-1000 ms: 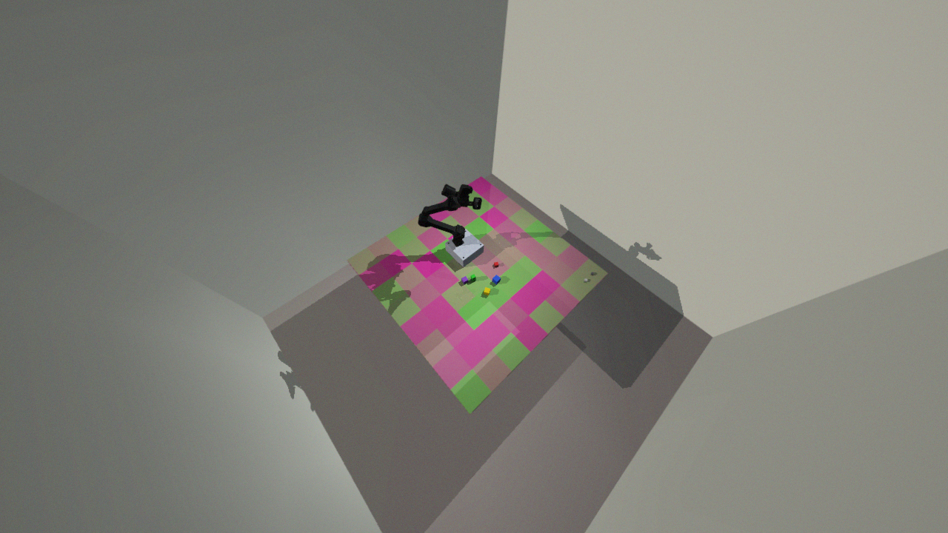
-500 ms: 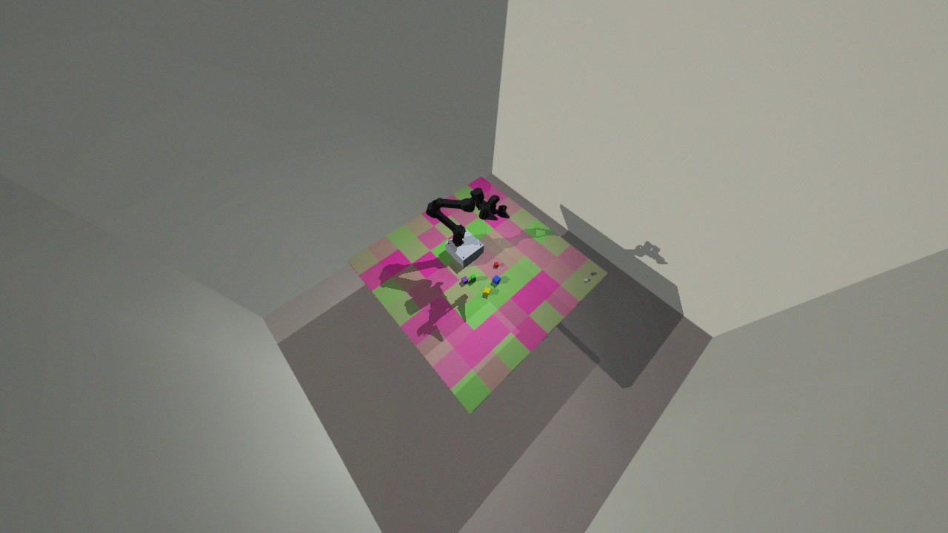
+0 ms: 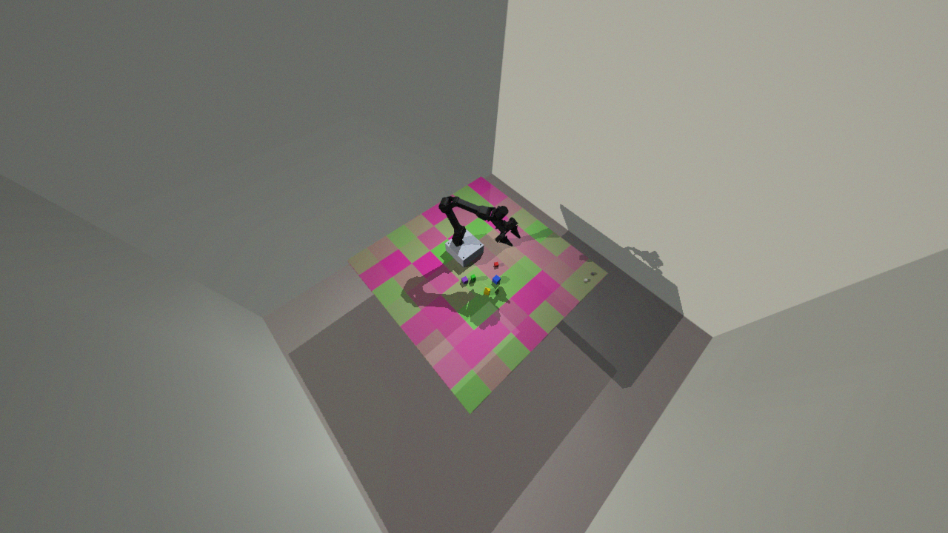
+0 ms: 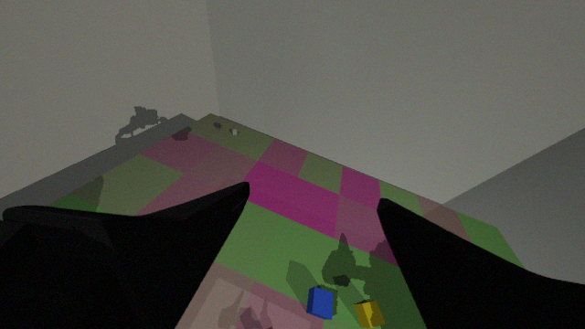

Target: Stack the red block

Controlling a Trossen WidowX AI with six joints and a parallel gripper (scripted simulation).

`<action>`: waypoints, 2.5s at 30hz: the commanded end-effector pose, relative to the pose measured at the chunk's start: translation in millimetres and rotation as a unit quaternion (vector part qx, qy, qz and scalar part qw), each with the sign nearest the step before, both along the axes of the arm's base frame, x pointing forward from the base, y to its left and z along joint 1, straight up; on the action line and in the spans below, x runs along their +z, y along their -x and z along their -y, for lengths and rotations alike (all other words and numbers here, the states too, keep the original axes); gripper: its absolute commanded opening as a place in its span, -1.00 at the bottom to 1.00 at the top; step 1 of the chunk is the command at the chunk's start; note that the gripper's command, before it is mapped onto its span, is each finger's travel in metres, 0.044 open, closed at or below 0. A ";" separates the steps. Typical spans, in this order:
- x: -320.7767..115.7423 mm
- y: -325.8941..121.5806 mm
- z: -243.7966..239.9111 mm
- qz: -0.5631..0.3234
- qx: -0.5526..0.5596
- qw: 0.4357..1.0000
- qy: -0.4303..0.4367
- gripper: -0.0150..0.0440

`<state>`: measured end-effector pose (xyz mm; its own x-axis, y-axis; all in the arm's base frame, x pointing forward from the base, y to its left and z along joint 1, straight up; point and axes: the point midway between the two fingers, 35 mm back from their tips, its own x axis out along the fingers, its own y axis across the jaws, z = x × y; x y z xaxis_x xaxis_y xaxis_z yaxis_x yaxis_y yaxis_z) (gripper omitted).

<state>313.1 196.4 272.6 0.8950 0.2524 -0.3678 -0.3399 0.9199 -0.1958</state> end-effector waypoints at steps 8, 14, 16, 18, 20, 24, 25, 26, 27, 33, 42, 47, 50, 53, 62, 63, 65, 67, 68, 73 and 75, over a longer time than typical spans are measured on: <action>-120.0 -2.9 1.2 -0.262 -0.080 0.961 -0.047 1.00; -180.1 13.7 13.7 -0.402 -0.169 0.897 -0.069 1.00; -196.8 21.3 18.8 -0.442 -0.203 0.870 -0.075 1.00; -212.1 29.8 24.1 -0.480 -0.240 0.840 -0.080 1.00; -226.1 39.1 29.6 -0.515 -0.278 0.807 -0.084 1.00; -240.9 49.8 37.8 -0.552 -0.326 0.762 -0.088 1.00; -240.9 49.8 37.8 -0.552 -0.326 0.762 -0.088 1.00; -240.9 49.8 37.8 -0.552 -0.326 0.762 -0.088 1.00; -240.9 49.8 37.8 -0.552 -0.326 0.762 -0.088 1.00; -264.9 48.1 38.0 -0.552 -0.326 0.762 -0.088 1.00; -283.0 47.4 39.3 -0.552 -0.326 0.762 -0.088 1.00; -290.1 47.0 39.1 -0.552 -0.326 0.762 -0.088 1.00; -295.1 46.9 39.0 -0.552 -0.326 0.762 -0.088 1.00; -300.1 46.7 39.0 -0.552 -0.326 0.762 -0.088 1.00; -314.6 46.9 39.1 -0.552 -0.326 0.762 -0.087 1.00; -315.4 46.9 39.1 -0.552 -0.326 0.762 -0.087 1.00; -315.7 46.9 39.1 -0.552 -0.326 0.762 -0.087 1.00; -315.7 46.9 39.1 -0.552 -0.326 0.762 -0.087 1.00; -315.7 46.9 39.1 -0.552 -0.326 0.762 -0.087 1.00; -315.7 46.9 39.1 -0.552 -0.326 0.762 -0.087 1.00; -315.7 46.9 39.1 -0.552 -0.326 0.762 -0.087 1.00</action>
<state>267.4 157.5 -42.1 0.0244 0.0166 -0.9996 0.3310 0.9433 0.0237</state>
